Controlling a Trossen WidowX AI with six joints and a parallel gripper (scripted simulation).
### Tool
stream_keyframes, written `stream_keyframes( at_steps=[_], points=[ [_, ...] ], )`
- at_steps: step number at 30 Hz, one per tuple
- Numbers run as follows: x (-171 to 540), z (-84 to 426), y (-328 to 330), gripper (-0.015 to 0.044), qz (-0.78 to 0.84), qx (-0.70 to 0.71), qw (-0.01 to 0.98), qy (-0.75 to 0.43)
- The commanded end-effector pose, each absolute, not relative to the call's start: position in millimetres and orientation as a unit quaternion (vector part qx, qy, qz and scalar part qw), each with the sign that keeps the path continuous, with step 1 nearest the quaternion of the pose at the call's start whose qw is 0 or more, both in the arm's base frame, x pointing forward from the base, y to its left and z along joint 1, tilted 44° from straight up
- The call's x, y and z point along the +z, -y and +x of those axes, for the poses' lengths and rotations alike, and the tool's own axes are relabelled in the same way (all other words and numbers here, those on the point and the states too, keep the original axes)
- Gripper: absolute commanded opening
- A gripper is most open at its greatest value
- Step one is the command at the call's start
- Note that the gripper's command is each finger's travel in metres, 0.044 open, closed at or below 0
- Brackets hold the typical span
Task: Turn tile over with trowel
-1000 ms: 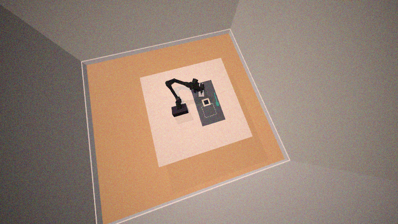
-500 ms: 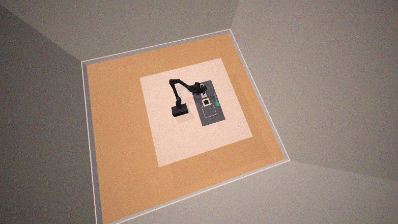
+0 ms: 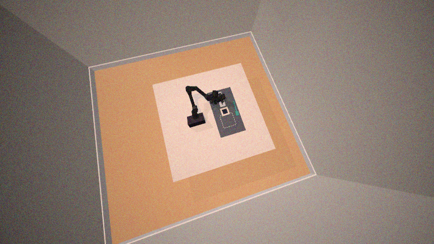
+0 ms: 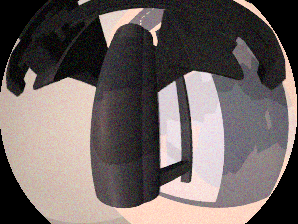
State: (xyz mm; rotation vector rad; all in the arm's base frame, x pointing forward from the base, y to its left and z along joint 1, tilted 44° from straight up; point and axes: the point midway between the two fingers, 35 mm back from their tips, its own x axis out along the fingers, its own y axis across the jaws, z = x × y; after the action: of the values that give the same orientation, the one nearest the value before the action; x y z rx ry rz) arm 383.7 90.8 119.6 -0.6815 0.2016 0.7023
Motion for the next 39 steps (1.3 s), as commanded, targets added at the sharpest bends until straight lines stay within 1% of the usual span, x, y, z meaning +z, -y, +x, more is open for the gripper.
stream_keyframes(
  at_steps=[1,14,39],
  points=[
    [117,386,-91,0.0,-0.326,0.329,0.881,-0.097],
    [105,385,-103,0.0,-0.325,0.329,0.881,-0.097],
    [77,387,-75,0.0,-0.326,0.329,0.881,-0.098]
  ],
)
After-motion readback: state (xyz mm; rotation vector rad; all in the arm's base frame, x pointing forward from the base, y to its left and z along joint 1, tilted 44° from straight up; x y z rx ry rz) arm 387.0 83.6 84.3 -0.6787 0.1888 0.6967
